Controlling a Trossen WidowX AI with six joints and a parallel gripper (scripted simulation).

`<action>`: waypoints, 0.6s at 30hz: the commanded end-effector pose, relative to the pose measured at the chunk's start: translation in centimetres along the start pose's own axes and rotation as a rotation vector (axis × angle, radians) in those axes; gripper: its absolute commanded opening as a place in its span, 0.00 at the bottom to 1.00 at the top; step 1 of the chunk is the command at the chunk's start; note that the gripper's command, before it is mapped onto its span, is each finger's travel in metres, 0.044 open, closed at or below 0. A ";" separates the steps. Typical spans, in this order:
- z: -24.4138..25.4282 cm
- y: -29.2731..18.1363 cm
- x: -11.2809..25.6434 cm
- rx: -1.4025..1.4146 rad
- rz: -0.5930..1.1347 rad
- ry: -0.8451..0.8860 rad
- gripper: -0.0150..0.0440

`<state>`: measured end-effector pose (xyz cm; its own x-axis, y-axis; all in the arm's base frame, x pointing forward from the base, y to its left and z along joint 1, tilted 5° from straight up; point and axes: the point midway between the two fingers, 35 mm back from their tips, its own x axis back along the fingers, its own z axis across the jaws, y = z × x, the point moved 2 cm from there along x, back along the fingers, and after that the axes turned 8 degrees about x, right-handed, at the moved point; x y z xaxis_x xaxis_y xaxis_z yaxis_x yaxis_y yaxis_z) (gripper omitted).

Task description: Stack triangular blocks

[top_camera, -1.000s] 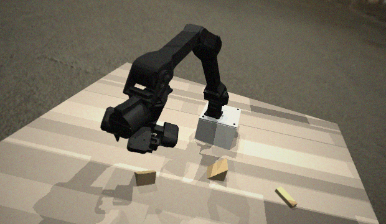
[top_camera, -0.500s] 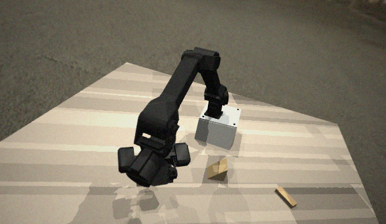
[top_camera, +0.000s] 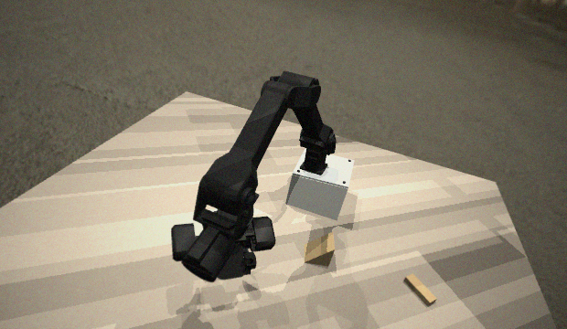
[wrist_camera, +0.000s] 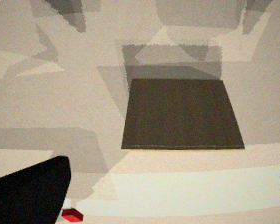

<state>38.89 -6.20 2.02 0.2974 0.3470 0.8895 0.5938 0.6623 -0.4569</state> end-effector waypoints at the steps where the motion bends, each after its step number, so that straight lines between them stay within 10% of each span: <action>1: 0.1 0.0 -0.9 0.007 0.007 0.003 1.00; 18: 0.0 0.1 -3.5 0.005 0.008 0.008 1.00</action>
<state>38.29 -7.17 -0.49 0.3008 0.3452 0.8890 0.5948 0.6608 -0.4578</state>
